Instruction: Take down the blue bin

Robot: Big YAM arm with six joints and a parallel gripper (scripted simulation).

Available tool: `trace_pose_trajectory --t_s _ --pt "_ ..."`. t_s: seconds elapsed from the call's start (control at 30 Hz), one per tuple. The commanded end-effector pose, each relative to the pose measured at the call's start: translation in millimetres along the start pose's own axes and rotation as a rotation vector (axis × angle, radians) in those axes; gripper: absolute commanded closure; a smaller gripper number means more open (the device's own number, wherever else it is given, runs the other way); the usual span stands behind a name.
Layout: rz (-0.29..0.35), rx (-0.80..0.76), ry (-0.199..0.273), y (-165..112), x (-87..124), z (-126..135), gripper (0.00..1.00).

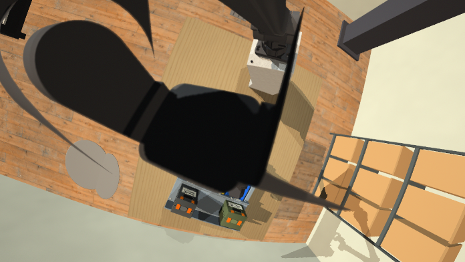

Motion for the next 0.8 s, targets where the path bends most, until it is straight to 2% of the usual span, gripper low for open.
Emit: trace_pose_trajectory --t_s 0.0,0.77 --pt "-0.02 -0.005 -0.061 -4.7 25.6 -18.1 1.0" --pt "-0.019 -0.009 -0.058 -7.1 24.4 -17.3 1.0"
Point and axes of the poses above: the point where the finger pads meet when closed, its own x axis back along the fingers, its own z axis across the jaws, y = z × x, the point moved 6 cm from there along x, back along the fingers, and after that the axes turned 5 degrees about -x, right-handed, at the moved point
